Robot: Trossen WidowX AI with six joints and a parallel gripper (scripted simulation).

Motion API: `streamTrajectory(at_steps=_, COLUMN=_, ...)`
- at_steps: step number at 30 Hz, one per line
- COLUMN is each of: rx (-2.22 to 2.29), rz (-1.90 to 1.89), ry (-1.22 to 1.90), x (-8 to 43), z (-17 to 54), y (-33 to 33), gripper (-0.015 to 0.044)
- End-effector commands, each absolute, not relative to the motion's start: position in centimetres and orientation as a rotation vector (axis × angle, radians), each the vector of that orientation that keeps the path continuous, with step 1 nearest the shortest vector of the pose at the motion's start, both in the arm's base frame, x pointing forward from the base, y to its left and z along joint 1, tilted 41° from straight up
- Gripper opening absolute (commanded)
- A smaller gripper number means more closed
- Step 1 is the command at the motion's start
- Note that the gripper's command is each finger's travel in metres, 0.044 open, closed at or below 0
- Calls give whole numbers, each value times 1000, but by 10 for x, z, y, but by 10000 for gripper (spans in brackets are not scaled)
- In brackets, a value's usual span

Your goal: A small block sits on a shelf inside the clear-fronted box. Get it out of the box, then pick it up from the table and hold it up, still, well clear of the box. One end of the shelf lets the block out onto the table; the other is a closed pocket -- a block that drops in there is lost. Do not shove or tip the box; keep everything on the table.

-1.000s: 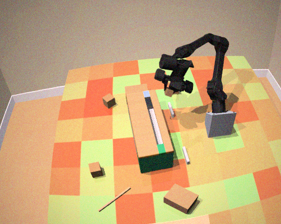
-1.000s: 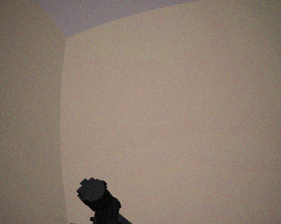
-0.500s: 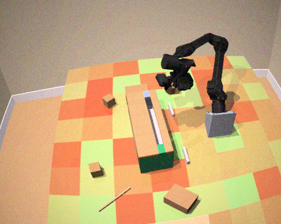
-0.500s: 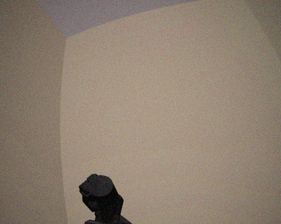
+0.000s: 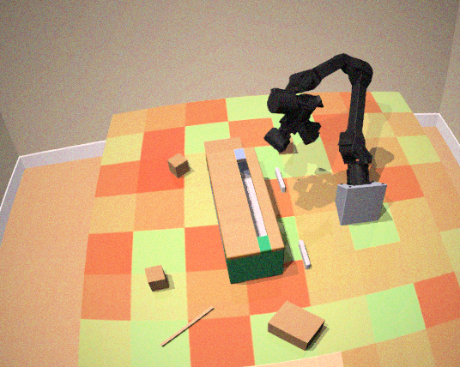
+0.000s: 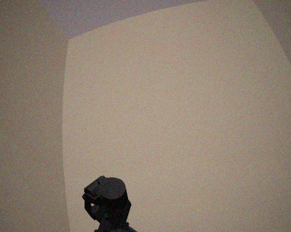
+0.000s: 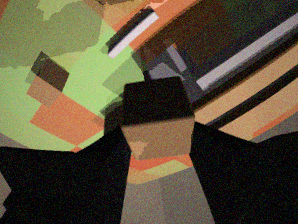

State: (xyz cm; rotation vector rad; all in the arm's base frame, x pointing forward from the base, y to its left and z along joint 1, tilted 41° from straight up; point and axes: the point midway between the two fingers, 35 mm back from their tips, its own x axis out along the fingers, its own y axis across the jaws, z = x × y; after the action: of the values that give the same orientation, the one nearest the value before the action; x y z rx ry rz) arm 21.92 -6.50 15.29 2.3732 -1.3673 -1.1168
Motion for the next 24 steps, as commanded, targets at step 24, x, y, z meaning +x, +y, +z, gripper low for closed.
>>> streamTrajectory(at_steps=24, rx=2291, rz=-1142, ry=-1261, x=220, z=156, y=-63, gripper=0)
